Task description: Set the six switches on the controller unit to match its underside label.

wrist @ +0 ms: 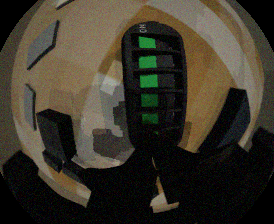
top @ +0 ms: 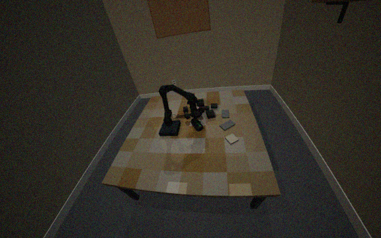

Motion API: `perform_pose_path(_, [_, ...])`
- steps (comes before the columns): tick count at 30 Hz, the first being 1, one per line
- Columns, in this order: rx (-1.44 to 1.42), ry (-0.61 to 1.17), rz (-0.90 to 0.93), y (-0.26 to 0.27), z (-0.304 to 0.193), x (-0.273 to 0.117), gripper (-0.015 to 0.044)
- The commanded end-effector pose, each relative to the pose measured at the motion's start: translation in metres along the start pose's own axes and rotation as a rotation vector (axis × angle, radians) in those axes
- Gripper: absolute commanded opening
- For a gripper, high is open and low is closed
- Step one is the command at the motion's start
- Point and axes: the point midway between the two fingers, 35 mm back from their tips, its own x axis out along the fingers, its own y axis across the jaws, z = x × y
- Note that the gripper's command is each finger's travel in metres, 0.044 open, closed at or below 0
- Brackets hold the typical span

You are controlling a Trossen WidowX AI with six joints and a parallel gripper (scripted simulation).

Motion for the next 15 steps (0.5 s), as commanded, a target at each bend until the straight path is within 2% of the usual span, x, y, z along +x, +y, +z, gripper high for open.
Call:
perform_pose_path(1, [-0.004,0.005,-0.005,-0.0015,-0.0011,0.0016,0.0])
perform_pose_path(15, [-0.004,0.005,-0.005,-0.0014,-0.0011,0.0033,0.0])
